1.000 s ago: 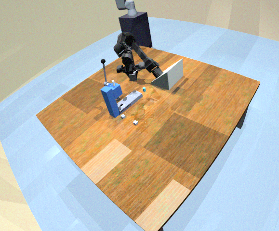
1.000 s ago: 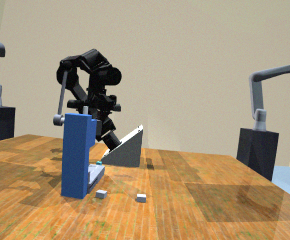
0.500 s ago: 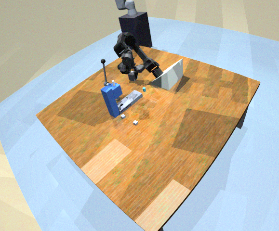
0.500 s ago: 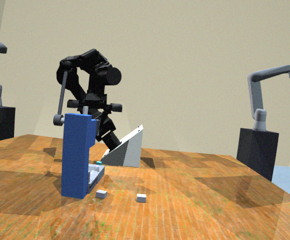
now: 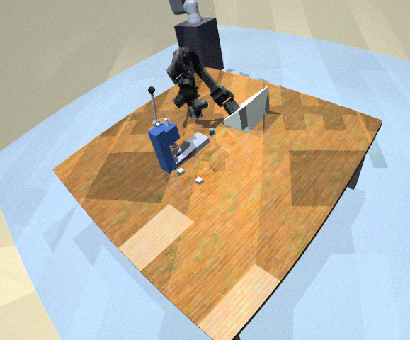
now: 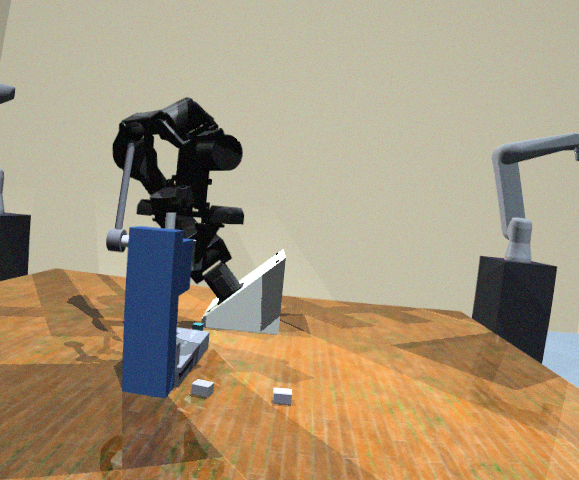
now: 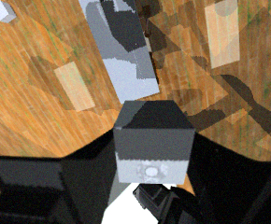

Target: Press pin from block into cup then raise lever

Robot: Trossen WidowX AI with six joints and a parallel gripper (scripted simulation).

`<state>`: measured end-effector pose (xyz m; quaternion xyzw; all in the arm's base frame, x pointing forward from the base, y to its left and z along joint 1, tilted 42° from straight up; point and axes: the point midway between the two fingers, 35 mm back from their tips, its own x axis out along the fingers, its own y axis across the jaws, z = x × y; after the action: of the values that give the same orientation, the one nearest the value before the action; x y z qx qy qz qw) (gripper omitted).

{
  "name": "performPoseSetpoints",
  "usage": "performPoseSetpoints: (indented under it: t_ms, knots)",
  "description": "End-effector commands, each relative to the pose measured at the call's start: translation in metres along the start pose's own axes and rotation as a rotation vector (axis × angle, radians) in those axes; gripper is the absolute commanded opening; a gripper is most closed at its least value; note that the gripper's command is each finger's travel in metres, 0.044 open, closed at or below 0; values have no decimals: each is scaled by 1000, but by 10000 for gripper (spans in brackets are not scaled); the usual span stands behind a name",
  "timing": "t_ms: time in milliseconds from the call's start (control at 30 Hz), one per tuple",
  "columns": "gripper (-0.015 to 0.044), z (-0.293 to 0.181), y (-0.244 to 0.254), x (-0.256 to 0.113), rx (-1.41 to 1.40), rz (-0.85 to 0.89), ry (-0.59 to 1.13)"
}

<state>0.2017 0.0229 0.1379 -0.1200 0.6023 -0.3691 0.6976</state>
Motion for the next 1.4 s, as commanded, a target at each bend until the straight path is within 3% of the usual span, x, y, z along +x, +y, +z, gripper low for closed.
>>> performPoseSetpoints:
  t_ms: [0, 1067, 1367]
  knots:
    - [0, 1, -1, -1, 143, -1, -2]
    - [0, 1, -1, 0, 1247, -1, -1]
    - [0, 4, 4, 8, 1270, 0, 1]
